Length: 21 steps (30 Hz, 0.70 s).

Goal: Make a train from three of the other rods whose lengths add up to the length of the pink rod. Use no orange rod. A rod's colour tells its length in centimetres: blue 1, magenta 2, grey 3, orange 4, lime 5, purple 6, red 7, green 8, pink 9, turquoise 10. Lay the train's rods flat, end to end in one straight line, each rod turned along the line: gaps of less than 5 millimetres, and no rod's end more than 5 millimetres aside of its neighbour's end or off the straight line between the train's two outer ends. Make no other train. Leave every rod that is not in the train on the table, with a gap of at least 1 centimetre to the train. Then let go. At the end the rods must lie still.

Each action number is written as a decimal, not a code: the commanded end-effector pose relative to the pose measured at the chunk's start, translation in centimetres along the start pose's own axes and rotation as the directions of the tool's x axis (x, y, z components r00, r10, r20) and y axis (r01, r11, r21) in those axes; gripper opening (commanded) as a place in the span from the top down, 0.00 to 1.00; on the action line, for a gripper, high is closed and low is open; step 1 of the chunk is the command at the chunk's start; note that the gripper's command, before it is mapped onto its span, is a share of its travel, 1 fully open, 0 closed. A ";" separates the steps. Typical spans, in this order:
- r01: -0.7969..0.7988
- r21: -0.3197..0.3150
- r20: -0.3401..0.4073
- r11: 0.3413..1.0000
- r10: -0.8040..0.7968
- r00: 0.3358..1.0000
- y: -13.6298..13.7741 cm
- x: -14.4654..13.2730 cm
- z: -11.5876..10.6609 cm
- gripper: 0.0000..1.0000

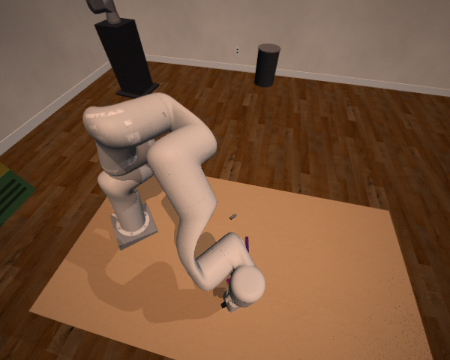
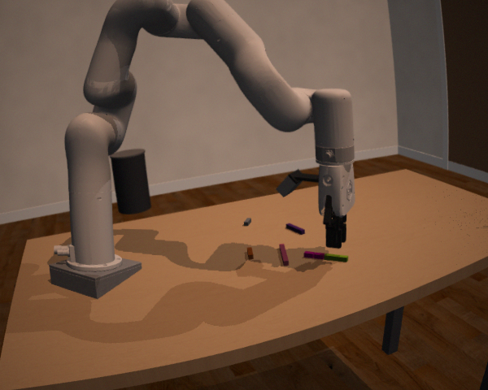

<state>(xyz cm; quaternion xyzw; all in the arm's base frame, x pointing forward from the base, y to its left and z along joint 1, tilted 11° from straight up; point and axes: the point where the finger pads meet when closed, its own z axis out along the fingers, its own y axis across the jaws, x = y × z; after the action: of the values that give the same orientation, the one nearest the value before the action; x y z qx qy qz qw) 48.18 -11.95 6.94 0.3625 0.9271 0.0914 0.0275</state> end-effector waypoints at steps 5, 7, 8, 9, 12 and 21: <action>0.001 -0.003 0.005 1.000 -0.001 1.000 0.1 -0.1 -4.4 0.76; 0.001 -0.003 0.005 1.000 -0.001 1.000 0.1 -0.1 -5.1 0.76; 0.001 -0.003 0.005 1.000 -0.001 1.000 0.1 -0.1 -5.3 0.76; 0.001 -0.003 0.005 1.000 -0.001 1.000 0.1 -0.1 -5.5 0.76; 0.001 -0.003 0.005 1.000 -0.001 1.000 0.1 -0.1 -5.8 0.76; 0.001 -0.003 0.005 1.000 -0.001 1.000 0.1 -0.1 -5.8 0.00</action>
<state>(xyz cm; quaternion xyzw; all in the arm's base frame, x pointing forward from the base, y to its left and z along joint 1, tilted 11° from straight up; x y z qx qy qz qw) 47.53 -12.78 12.44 0.3625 0.9271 0.0916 0.0279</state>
